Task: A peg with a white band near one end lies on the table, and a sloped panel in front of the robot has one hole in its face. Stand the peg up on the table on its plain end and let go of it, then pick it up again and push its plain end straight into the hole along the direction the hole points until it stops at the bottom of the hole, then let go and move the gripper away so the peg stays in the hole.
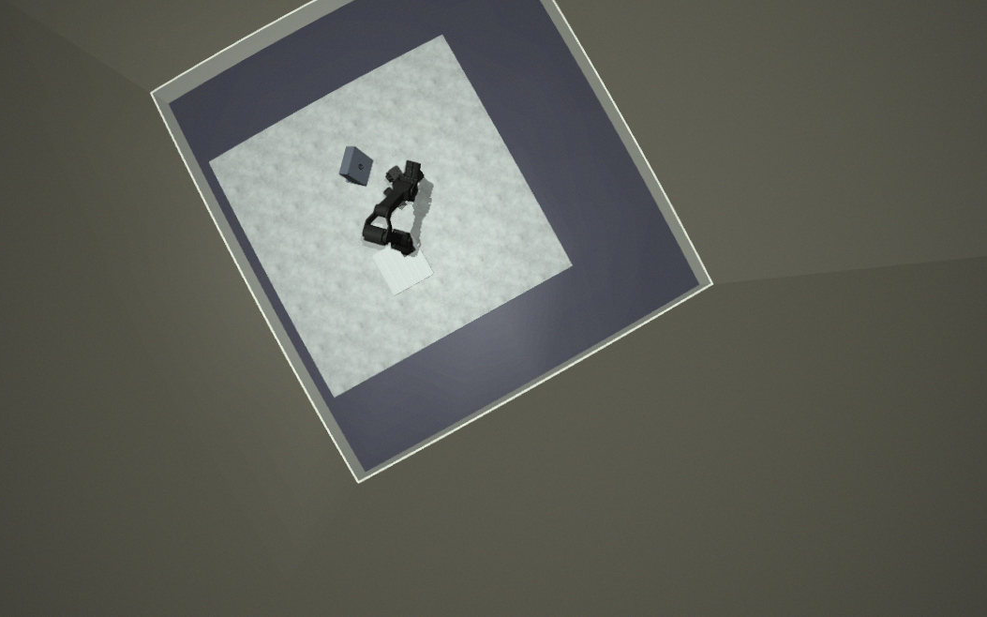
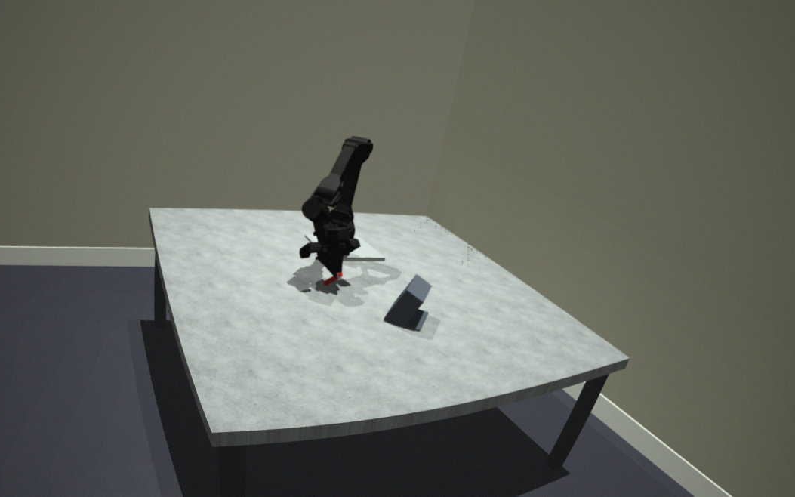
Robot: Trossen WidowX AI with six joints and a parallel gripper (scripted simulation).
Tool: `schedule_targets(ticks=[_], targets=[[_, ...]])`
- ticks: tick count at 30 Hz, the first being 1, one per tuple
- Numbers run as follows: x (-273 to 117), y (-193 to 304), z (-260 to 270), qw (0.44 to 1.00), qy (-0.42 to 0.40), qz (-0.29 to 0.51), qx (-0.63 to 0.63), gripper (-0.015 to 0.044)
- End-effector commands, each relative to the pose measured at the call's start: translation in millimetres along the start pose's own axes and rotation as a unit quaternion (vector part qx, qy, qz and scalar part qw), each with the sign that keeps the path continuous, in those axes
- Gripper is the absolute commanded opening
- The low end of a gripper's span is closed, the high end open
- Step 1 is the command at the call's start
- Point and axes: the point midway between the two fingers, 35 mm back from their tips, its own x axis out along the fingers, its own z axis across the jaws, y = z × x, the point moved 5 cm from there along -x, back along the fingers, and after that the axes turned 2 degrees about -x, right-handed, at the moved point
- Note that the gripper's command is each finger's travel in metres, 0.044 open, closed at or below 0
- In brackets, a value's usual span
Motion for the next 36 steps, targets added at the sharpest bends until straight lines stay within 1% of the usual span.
schedule_targets(ticks=[1, 36], targets=[[-2.0, 3.2, 1.3, 1.0, 0.0, -0.017, -0.002, 0.0049], [-17.3, 33.4, 2.1, 0.986, 0.004, -0.166, -0.002, 0.0049]])
